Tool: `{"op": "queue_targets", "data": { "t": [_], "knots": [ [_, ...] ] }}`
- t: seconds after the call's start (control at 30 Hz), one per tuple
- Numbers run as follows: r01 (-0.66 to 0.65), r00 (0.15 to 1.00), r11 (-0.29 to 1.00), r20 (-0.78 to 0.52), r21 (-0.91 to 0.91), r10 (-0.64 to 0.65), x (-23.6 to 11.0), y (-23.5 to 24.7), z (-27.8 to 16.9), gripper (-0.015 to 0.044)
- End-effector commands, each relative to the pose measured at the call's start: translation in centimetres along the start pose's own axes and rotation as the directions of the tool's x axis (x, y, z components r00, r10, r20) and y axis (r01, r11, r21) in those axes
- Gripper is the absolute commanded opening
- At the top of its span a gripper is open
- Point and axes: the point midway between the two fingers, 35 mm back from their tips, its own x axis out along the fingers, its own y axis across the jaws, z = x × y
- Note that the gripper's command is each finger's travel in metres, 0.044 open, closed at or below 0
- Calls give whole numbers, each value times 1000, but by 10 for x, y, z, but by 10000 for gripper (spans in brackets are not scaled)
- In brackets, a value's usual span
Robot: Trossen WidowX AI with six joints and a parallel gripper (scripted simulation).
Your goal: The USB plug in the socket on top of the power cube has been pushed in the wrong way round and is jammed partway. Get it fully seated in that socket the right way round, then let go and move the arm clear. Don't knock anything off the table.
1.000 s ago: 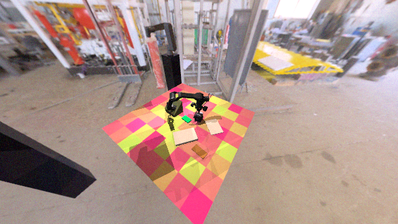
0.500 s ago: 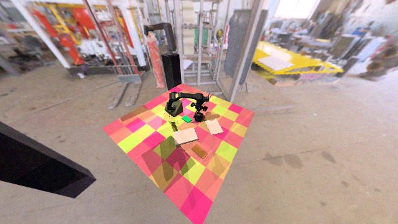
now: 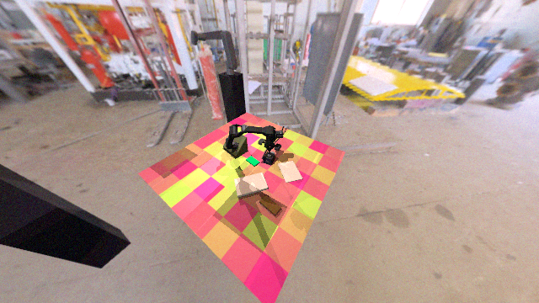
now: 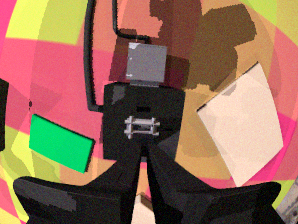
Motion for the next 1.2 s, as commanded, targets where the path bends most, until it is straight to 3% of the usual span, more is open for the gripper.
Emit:
{"op": "queue_targets", "data": {
  "t": [0.0,1.17],
  "knots": [
    [0,1000,1000,9,-5,0,0,0,1,0],
    [0,1000,1000,15,-5,0,5,0,1,0]
  ]
}}
